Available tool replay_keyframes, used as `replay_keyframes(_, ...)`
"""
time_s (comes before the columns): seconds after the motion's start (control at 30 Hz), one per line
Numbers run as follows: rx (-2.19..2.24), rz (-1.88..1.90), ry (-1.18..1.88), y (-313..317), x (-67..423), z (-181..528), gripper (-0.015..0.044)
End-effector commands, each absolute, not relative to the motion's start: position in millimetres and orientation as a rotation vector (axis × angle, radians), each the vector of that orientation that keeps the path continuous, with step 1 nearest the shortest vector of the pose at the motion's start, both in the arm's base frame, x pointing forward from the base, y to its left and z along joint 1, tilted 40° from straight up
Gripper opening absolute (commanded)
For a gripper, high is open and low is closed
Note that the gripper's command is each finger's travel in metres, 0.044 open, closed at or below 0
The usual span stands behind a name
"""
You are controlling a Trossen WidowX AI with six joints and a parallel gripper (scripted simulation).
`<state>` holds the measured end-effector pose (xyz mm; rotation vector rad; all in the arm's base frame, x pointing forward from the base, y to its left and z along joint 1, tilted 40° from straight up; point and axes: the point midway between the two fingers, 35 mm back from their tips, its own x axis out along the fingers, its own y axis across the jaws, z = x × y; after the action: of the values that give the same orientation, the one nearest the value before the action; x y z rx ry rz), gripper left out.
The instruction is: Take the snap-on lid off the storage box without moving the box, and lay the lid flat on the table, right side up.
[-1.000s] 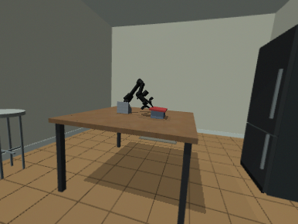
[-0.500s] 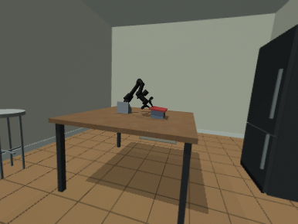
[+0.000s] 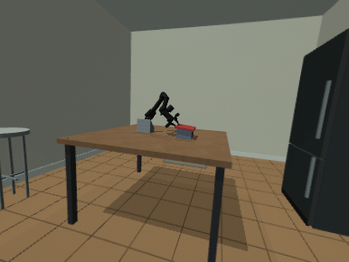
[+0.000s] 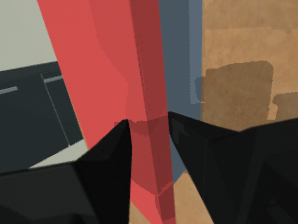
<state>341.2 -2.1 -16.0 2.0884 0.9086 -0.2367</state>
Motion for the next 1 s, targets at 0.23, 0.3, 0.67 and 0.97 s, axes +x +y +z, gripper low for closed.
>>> replay_keyframes(0.23, 2.089, -0.237, 0.908, -1.8, 342.3, -16.0, 0.0)
replay_keyframes(0.3, 2.089, -0.237, 0.908, -1.8, 342.5, -16.0, 0.0)
replay_keyframes(0.67, 2.089, -0.237, 0.908, -1.7, 343.3, -16.0, 0.0)
replay_keyframes(0.97, 2.089, -0.237, 0.908, -1.6, 344.1, -15.9, 0.0)
